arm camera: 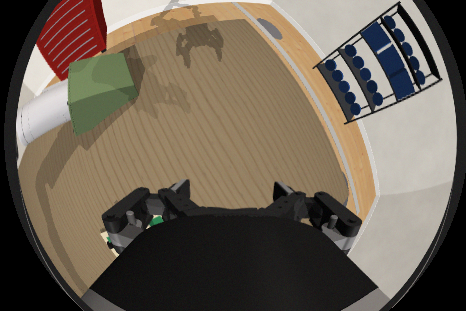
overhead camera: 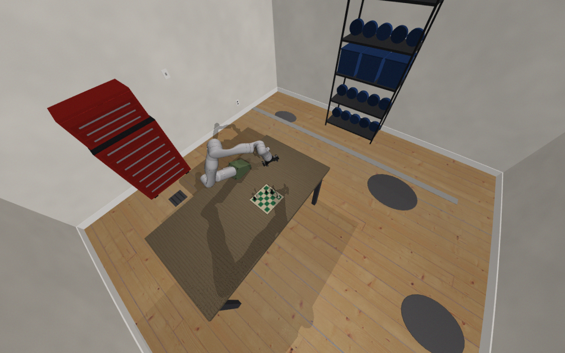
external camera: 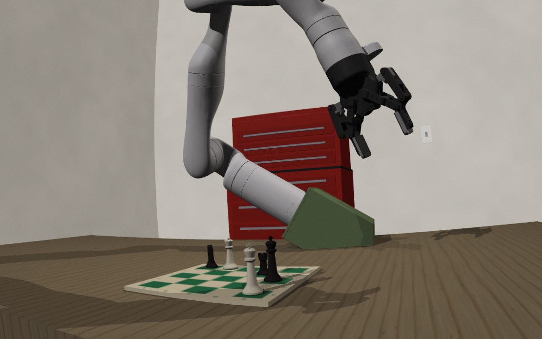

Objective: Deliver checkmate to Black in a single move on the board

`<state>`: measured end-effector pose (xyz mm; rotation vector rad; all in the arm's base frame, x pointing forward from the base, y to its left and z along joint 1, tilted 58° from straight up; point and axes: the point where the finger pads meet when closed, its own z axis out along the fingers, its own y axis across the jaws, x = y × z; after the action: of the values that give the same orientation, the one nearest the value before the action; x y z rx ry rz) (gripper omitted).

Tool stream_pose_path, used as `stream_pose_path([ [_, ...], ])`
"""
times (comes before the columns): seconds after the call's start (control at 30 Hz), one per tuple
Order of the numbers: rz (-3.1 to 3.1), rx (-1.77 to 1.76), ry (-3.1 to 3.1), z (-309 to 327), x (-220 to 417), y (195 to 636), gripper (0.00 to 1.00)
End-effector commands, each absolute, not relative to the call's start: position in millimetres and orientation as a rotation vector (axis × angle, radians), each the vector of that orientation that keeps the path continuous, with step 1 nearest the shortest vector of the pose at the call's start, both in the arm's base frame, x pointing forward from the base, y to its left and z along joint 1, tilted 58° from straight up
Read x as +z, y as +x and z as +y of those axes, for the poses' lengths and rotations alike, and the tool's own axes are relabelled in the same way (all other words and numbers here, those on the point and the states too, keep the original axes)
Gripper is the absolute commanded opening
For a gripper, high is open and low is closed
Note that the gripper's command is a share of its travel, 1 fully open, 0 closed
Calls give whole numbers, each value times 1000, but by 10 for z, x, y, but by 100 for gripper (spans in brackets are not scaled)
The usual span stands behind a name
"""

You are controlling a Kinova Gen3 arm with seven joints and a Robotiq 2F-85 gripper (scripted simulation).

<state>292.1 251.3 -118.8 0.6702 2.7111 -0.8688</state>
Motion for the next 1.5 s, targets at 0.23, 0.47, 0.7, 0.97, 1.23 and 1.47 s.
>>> stream_pose_path([
  [0.23, 2712, -866, 669, 2524, -1185, 2921, 100],
  [0.47, 2712, -866, 669, 2524, -1185, 2921, 100],
  [0.7, 2713, -857, 690, 2507, -1134, 2972, 100],
  [0.97, 2709, -751, 931, 2193, -540, 3527, 100],
  [1.23, 2676, -642, 1158, 1739, 3, 3948, 100],
  [1.47, 2601, -505, 1418, 1061, 610, 4277, 100],
])
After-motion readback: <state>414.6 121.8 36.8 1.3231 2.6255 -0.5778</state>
